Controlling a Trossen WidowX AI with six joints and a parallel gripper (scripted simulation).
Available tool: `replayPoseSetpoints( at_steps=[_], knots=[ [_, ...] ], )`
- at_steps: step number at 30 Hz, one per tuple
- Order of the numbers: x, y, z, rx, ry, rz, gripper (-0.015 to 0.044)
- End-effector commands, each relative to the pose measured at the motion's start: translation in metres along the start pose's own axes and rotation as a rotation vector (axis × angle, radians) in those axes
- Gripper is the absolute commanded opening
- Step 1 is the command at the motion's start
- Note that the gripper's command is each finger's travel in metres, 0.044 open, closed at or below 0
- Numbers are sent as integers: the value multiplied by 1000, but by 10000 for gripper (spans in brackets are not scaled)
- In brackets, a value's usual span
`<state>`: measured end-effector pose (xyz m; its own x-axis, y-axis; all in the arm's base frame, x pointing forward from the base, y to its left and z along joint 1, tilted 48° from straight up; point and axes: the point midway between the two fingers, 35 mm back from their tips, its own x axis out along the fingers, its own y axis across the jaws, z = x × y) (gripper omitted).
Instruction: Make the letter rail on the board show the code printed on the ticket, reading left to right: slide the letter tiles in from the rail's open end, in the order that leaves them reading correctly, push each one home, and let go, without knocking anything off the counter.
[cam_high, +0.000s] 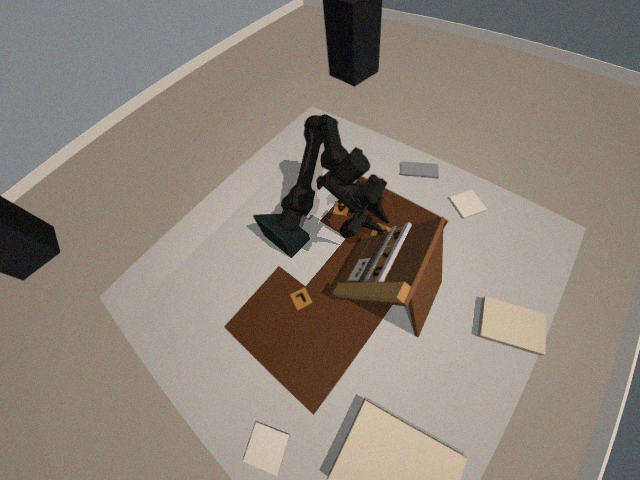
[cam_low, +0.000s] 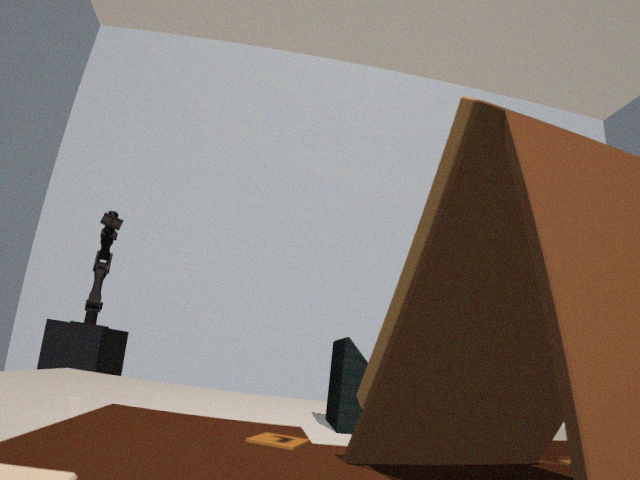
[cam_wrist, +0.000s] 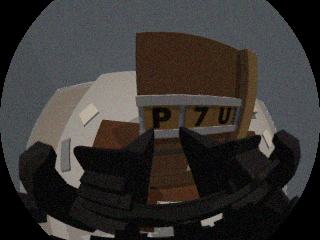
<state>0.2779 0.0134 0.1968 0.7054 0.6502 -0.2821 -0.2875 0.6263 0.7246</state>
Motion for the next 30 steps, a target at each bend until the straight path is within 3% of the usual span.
replayPoseSetpoints(
  at_steps=[1,3,15,30],
  knots=[
    [0,0,0,0,0,0,32],
    [0,0,0,0,0,0,0],
    [2,0,2,6,20,-6,0],
    [18,27,20,95,561,-6,0]
  ],
)
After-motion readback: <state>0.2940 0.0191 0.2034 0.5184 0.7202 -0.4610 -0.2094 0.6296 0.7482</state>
